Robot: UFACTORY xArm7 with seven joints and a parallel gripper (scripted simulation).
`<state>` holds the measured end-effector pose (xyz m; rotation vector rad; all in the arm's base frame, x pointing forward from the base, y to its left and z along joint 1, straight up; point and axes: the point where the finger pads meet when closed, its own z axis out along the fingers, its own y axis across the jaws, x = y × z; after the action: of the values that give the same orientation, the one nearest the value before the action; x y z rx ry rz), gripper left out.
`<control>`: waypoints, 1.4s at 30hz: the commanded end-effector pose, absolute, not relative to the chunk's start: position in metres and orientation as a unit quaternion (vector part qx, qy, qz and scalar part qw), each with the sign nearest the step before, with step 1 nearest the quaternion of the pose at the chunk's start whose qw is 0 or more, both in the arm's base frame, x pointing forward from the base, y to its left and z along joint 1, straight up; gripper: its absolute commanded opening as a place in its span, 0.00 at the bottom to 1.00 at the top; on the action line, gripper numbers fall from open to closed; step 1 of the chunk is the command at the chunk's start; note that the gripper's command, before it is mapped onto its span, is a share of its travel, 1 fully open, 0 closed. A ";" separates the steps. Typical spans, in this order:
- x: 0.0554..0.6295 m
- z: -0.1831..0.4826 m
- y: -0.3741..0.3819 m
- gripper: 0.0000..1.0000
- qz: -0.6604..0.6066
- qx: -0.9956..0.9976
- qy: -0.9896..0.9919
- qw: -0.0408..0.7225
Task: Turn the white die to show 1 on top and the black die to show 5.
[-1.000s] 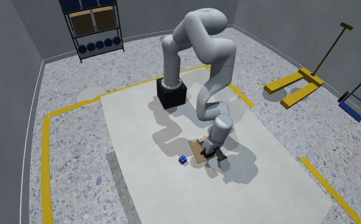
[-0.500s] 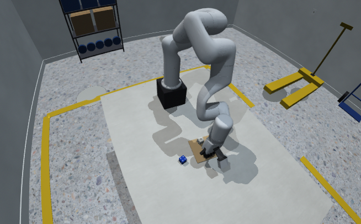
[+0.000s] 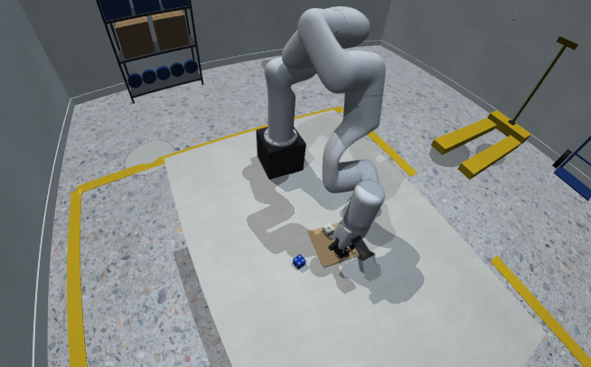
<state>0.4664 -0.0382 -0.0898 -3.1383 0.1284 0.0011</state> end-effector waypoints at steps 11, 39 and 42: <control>0.468 -0.026 -0.038 0.47 -0.002 -0.999 0.041 0.000; 0.468 -0.023 -0.038 1.00 -0.002 -0.999 0.041 0.000; 0.468 -0.021 -0.038 1.00 -0.002 -0.999 0.041 0.000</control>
<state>0.4658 -0.0382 -0.0247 -3.1394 0.1282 0.0020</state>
